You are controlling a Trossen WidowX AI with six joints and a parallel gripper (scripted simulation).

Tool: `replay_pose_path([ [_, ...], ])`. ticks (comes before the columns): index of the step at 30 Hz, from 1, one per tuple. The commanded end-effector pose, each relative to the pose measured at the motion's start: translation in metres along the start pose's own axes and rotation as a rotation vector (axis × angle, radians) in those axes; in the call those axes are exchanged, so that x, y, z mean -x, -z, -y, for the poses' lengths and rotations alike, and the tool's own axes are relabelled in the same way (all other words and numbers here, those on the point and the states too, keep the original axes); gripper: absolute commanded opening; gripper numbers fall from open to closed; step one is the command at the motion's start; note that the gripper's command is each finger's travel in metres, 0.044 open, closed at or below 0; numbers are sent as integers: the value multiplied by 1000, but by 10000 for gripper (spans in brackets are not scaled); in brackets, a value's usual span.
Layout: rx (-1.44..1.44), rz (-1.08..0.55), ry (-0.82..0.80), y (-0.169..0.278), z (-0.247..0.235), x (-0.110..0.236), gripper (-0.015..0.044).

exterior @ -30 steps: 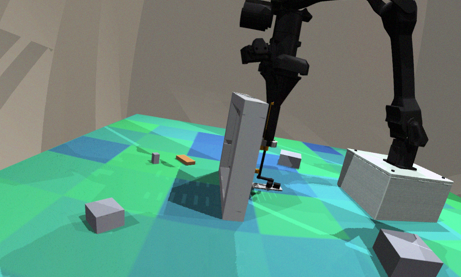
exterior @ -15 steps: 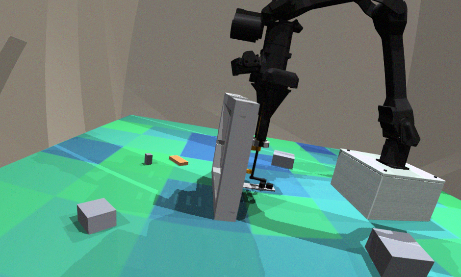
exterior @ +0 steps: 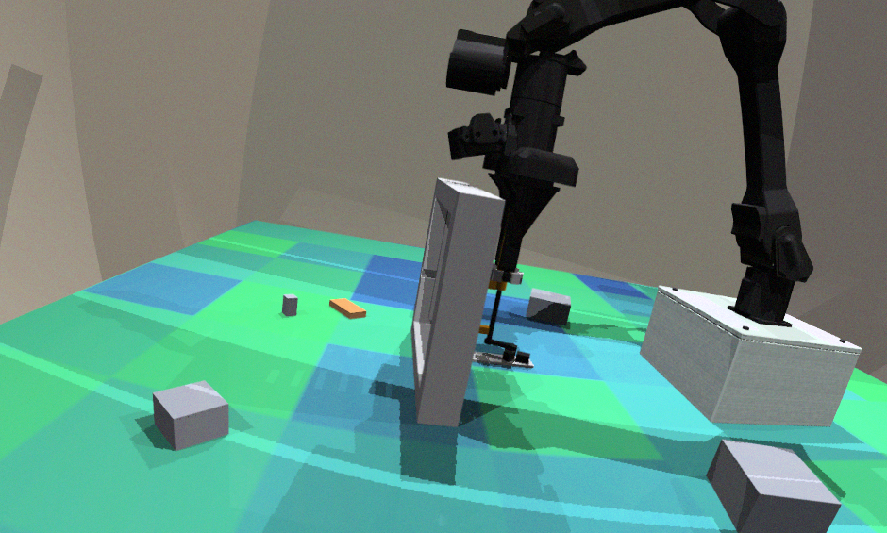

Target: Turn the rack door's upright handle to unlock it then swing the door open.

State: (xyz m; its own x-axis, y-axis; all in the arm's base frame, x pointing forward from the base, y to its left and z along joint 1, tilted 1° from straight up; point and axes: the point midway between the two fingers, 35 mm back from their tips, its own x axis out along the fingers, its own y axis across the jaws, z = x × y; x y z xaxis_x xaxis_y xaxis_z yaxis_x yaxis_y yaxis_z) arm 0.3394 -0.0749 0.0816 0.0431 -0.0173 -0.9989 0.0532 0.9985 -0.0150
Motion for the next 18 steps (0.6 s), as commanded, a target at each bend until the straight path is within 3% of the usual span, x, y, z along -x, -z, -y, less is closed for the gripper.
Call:
replay_pose_path([
  [1, 4, -5, -1, 1, 0, -2, 107],
  [13, 4, -5, -1, 1, 0, -2, 27],
  [18, -28, -5, -1, 1, 0, -2, 25],
])
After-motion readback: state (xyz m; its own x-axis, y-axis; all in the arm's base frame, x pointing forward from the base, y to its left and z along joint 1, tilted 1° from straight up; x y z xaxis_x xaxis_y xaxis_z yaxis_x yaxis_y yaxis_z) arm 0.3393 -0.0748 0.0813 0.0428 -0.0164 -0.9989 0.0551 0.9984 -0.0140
